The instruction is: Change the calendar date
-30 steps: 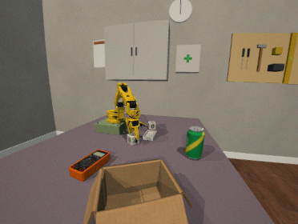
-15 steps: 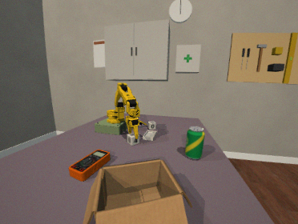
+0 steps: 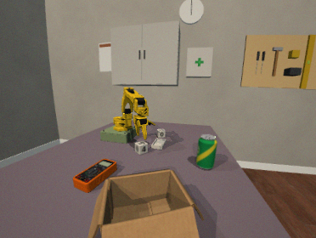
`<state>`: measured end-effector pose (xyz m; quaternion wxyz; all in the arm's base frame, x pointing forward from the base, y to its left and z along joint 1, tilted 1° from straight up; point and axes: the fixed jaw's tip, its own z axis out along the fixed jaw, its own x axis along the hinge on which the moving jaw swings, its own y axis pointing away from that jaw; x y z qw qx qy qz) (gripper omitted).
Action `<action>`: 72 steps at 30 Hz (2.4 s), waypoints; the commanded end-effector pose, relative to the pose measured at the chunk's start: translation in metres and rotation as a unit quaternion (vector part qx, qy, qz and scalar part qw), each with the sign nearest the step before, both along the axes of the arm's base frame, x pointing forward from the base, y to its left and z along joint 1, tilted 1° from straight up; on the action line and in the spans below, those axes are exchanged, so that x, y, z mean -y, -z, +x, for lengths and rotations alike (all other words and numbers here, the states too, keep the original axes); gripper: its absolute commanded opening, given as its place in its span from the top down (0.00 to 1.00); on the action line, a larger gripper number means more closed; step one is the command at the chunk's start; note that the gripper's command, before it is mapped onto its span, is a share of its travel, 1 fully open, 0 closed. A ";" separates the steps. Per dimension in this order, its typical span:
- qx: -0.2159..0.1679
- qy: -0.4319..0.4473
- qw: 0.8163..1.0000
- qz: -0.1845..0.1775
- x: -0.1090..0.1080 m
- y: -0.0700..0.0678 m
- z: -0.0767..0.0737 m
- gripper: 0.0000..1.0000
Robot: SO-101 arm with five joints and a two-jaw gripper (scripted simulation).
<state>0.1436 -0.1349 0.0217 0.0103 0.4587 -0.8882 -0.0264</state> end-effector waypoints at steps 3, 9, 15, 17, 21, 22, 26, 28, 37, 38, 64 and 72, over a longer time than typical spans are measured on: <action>0.011 -0.001 1.000 -0.009 0.003 -0.010 0.002 0.64; 0.011 -0.001 1.000 -0.009 0.003 -0.010 0.002 0.64; 0.011 -0.001 1.000 -0.009 0.003 -0.010 0.002 0.64; 0.011 -0.001 1.000 -0.009 0.003 -0.010 0.002 0.64; 0.011 -0.001 1.000 -0.009 0.003 -0.010 0.002 0.64; 0.011 -0.001 1.000 -0.009 0.003 -0.010 0.002 0.64; 0.014 -0.001 1.000 -0.012 0.003 -0.011 0.002 0.64; 0.021 -0.001 1.000 -0.019 0.004 -0.015 0.003 0.64; 0.102 -0.001 0.990 -0.094 0.014 -0.054 0.014 0.65; 0.102 -0.001 0.990 -0.094 0.014 -0.054 0.014 0.65; 0.191 -0.001 0.965 -0.178 0.018 -0.099 0.018 0.65; 0.190 -0.002 0.965 -0.179 0.021 -0.089 0.019 0.65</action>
